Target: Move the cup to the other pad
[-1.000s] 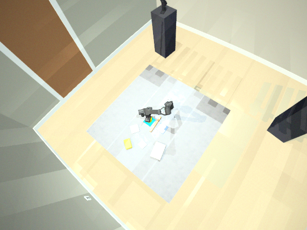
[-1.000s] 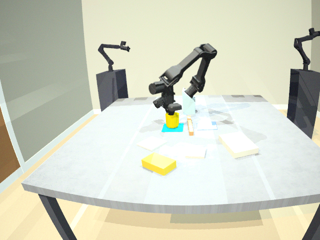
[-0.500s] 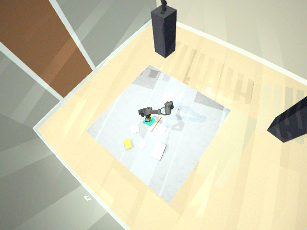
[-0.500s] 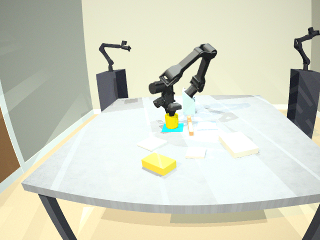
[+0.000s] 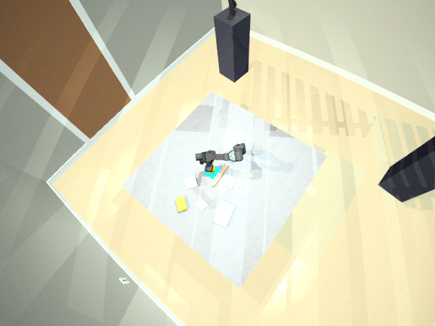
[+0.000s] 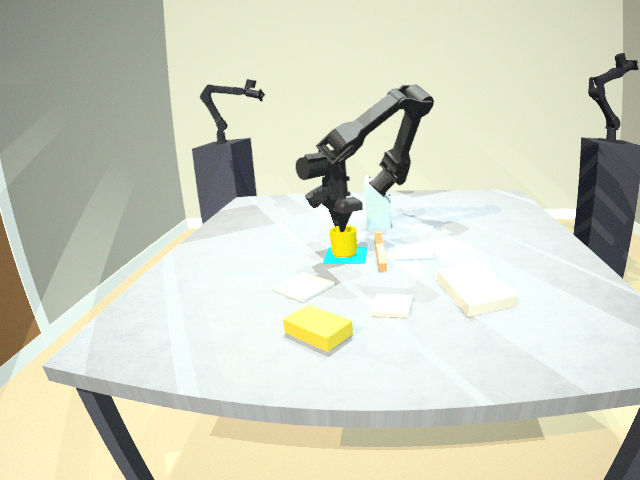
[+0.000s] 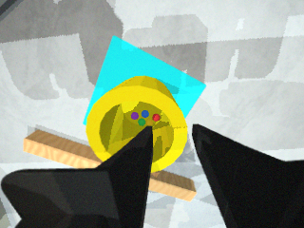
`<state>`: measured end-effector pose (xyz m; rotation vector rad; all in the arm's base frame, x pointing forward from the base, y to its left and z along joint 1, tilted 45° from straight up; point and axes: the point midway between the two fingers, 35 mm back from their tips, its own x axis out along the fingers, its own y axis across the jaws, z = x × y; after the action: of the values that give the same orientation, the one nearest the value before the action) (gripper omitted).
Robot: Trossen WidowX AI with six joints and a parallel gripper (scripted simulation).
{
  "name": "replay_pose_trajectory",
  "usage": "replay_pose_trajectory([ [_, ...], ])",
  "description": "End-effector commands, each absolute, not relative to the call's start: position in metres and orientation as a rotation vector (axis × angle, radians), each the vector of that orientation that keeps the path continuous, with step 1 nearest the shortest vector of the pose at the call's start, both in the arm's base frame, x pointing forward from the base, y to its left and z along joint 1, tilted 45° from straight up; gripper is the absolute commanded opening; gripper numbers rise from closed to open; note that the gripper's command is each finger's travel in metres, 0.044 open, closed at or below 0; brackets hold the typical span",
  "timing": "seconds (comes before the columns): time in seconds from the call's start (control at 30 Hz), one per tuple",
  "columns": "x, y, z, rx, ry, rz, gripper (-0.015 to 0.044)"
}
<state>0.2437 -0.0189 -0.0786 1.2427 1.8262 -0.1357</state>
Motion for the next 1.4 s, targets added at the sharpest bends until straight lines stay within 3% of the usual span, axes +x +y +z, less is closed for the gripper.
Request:
replay_pose_trajectory([
  [0.0, 0.246, -0.024, -0.074, 1.234, 1.822, -0.133, 0.0147],
  [0.47, 0.246, -0.038, -0.057, 1.238, 1.824, -0.134, 0.0147],
  [0.83, 0.246, -0.038, -0.057, 1.246, 1.826, -0.138, 0.0435],
  [1.37, 0.252, -0.080, -0.013, 1.237, 1.824, -0.137, 0.0440],
])
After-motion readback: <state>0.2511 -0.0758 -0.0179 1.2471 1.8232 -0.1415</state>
